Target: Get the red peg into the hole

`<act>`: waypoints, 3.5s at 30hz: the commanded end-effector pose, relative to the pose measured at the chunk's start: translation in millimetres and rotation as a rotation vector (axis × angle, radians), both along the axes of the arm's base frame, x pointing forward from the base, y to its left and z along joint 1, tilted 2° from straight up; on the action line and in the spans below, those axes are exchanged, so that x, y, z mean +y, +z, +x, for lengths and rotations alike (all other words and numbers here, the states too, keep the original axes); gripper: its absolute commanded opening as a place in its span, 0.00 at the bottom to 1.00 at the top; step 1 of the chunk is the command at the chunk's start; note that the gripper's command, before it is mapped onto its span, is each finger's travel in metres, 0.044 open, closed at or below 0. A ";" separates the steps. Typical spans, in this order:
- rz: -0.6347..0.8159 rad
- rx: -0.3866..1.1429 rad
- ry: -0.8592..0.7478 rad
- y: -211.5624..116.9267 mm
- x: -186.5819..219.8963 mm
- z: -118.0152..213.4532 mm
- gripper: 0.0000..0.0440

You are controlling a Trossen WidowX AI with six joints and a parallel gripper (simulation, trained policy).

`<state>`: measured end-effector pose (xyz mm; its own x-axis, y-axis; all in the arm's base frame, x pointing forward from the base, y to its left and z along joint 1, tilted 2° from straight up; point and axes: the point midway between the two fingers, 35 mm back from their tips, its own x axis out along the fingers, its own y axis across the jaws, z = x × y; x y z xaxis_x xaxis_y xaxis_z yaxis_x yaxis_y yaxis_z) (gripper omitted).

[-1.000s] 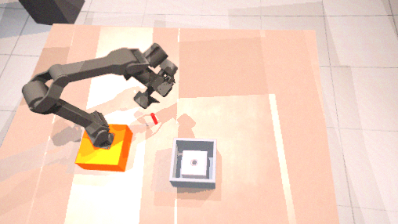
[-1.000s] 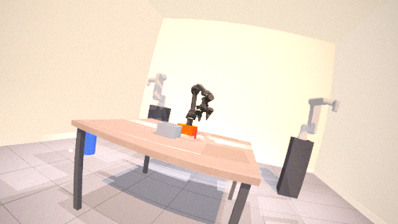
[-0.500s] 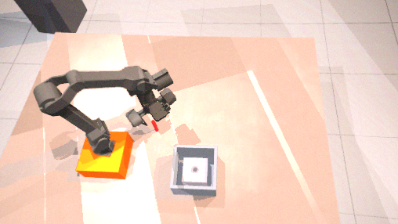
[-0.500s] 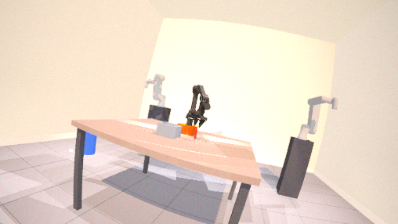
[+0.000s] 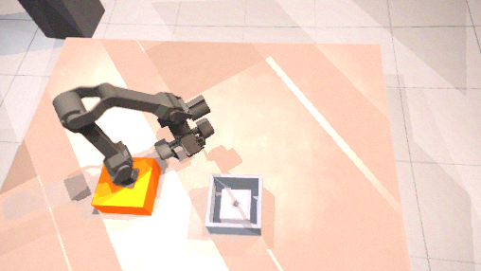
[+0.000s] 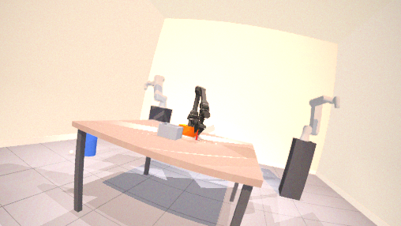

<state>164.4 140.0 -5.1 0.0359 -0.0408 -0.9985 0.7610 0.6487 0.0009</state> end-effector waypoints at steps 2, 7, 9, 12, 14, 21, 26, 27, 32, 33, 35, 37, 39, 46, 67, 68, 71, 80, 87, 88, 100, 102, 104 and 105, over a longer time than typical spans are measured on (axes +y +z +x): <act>0.012 0.001 -0.029 -14.9 -0.1 -4.7 0.98; 0.017 0.019 -0.061 -25.5 -0.9 -10.7 0.76; 0.019 0.032 -0.073 -28.1 -1.5 -13.0 0.65; 0.029 0.050 -0.081 -29.0 -0.7 -13.9 0.47; 0.038 0.061 -0.081 -28.5 0.4 -13.6 0.35; 0.065 0.085 -0.080 -24.2 2.0 -8.4 0.01; 0.052 0.032 -0.041 -10.0 1.9 3.1 0.00; 0.048 0.024 -0.032 -7.1 1.4 4.8 0.00; 0.031 -0.020 0.012 9.8 -0.5 15.7 0.00; 0.028 -0.029 0.020 13.5 -0.9 18.3 0.00; 0.021 -0.048 0.036 21.1 -1.8 23.9 0.00; 0.015 -0.067 0.050 29.2 -2.7 30.0 0.00; 0.008 -0.087 0.063 37.6 -3.9 36.6 0.00; -0.012 -0.150 0.082 68.4 -10.3 62.0 0.00; -0.063 -0.219 -0.024 104.4 -73.4 128.5 0.00; -0.065 -0.220 -0.031 104.6 -77.0 130.9 0.00; -0.069 -0.221 -0.052 104.2 -87.4 137.7 0.00; -0.072 -0.218 -0.112 97.2 -116.6 156.9 0.01; -0.064 -0.206 -0.149 87.5 -135.5 169.7 0.02; -0.061 -0.203 -0.153 85.8 -137.6 171.2 0.02; -0.044 -0.138 -0.165 49.3 -151.5 181.8 0.10; -0.046 -0.126 -0.158 42.1 -153.3 182.4 0.21; -0.049 -0.112 -0.149 36.8 -155.1 182.9 0.31; -0.053 -0.100 -0.141 34.1 -156.2 182.6 0.34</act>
